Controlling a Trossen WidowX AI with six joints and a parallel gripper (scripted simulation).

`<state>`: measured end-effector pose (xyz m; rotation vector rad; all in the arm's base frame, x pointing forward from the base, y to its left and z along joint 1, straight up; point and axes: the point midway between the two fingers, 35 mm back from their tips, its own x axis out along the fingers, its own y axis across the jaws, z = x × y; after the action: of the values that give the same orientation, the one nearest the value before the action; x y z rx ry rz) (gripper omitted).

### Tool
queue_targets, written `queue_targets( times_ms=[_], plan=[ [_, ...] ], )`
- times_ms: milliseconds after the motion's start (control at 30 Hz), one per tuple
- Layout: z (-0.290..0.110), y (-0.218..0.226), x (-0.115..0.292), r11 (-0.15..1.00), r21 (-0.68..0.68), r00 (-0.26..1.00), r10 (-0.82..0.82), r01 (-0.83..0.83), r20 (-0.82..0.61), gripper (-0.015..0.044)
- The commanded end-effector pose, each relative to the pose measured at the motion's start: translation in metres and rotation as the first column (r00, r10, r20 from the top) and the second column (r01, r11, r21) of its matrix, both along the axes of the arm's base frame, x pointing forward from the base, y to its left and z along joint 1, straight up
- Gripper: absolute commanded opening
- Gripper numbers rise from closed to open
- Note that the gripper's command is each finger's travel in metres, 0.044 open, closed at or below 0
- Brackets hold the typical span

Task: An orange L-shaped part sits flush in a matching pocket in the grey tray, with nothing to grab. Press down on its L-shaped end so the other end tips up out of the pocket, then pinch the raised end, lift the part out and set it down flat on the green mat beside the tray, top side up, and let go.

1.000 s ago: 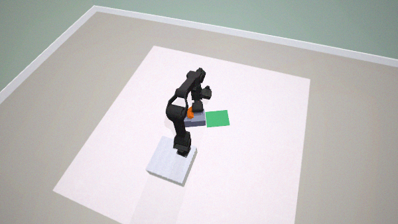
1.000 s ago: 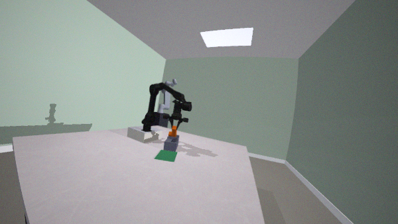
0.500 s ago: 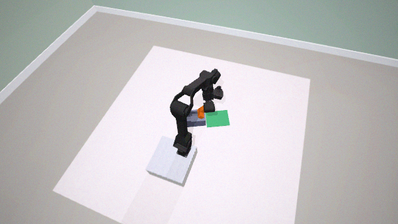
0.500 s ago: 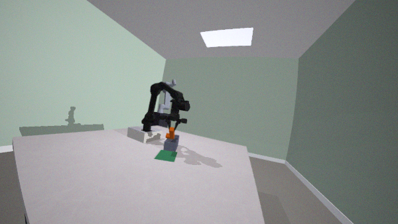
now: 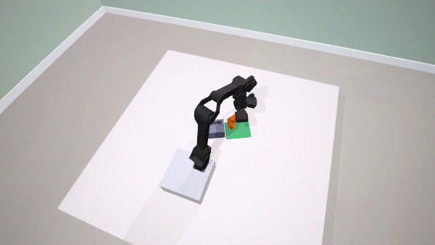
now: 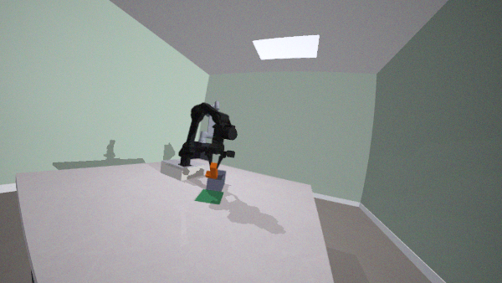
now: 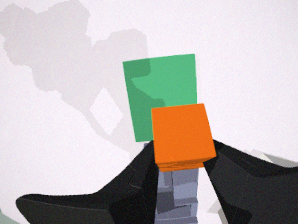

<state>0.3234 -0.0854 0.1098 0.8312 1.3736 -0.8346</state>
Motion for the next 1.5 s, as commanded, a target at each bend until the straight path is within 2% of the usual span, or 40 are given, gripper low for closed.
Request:
queue_targets(
  times_ms=[0, 1467],
  plan=[
    [0.002, -0.009, 0.006, 1.000, 0.002, 1.000, 0.005, -0.005, 0.006, 0.0000],
    [-0.063, -0.010, 0.008, 1.000, 0.002, 1.000, 0.005, -0.005, 0.006, 0.0000]
  ],
)
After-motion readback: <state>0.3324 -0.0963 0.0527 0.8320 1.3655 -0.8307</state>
